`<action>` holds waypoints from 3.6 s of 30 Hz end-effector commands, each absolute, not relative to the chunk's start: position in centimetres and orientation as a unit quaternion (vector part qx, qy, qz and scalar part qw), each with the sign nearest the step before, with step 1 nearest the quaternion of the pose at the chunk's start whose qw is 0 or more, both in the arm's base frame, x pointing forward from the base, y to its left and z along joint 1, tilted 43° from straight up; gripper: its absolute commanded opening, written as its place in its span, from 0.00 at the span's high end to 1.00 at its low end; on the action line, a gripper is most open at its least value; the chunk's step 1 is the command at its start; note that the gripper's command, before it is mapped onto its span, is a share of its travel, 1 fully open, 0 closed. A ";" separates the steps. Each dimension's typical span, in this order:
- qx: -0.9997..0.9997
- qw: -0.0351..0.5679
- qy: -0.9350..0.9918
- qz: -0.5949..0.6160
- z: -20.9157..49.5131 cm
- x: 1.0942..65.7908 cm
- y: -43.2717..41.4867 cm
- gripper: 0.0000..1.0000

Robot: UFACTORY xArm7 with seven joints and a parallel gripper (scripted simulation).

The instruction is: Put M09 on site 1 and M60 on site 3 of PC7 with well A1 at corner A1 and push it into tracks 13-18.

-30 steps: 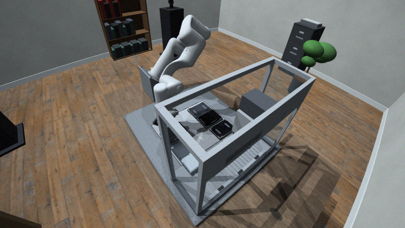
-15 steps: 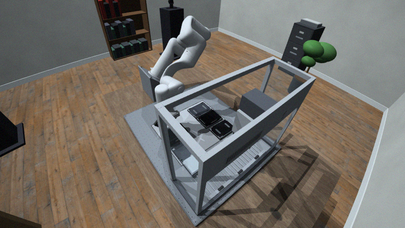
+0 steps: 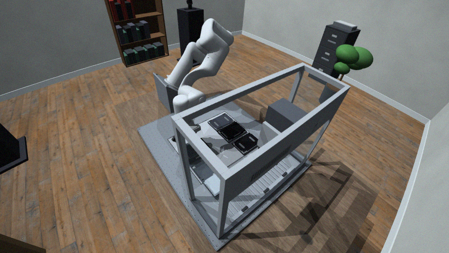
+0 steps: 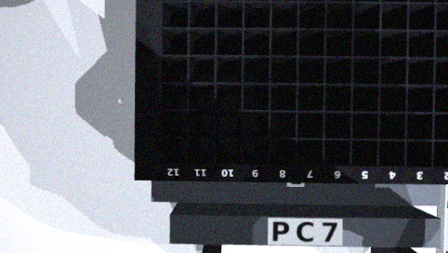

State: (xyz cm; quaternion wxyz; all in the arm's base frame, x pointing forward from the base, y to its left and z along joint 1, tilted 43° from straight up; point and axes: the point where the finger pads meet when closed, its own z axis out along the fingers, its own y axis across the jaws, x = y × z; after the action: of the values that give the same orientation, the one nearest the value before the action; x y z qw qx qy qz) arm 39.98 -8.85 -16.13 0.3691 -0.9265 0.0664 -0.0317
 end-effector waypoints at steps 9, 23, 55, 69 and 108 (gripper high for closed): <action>-0.927 0.367 0.067 -0.033 -16.0 41.2 -9.3 0.18; -0.927 0.367 0.067 -0.034 -16.0 42.4 -9.5 0.18; -0.927 0.367 0.067 -0.034 -16.0 45.2 -9.9 0.18; -0.927 0.367 0.067 -0.034 -16.0 46.4 -10.1 0.18; -0.927 0.367 0.067 -0.034 -15.9 49.5 -10.5 0.18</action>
State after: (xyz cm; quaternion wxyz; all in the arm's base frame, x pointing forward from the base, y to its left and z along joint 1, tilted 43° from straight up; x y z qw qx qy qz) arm 49.31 -10.22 -16.02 0.3691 -0.9265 0.0661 -0.0318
